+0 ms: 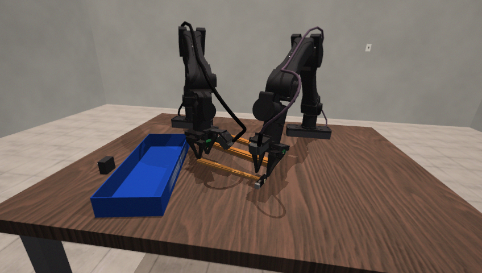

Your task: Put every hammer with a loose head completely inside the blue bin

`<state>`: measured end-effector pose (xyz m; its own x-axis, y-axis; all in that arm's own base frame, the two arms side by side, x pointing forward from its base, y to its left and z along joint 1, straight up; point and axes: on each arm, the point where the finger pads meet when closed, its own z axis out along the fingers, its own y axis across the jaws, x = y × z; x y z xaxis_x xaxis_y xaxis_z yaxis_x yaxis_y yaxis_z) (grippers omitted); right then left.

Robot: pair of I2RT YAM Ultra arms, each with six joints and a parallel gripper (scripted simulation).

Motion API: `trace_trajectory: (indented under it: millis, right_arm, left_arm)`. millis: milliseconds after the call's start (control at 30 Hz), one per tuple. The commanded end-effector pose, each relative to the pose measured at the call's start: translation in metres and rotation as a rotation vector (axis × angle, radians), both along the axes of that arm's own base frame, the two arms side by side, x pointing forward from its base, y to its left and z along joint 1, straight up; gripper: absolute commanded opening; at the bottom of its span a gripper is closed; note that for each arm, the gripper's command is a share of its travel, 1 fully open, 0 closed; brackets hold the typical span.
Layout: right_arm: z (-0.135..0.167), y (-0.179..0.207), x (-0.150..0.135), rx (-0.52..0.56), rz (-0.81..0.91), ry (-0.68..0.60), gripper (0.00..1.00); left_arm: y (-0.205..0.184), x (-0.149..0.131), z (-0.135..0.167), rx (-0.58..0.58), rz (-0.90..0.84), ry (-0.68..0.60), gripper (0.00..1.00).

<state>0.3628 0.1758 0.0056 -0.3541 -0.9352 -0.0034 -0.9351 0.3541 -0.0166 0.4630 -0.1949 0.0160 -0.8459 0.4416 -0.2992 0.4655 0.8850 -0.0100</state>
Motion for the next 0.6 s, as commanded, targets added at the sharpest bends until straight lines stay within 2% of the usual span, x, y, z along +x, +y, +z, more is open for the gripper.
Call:
trace_trajectory:
  millis: [0,233,267,567]
  right_arm:
    - [0.003,0.004,0.002,0.008,0.015,0.005,0.46]
    - [0.003,0.004,0.002,0.008,0.015,0.005,0.46]
    - [-0.001,0.003,-0.005,-0.003,0.027,0.027,0.46]
    - [-0.014,0.005,-0.005,0.004,0.021,0.014,0.46]
  left_arm:
    - [-0.005,0.004,-0.001,0.029,0.12,0.03,0.37]
    - [-0.01,0.009,-0.004,0.02,0.115,0.022,0.37]
    - [-0.01,0.009,-0.004,0.02,0.115,0.022,0.37]
    - [-0.006,0.015,-0.012,0.02,0.121,0.022,0.37]
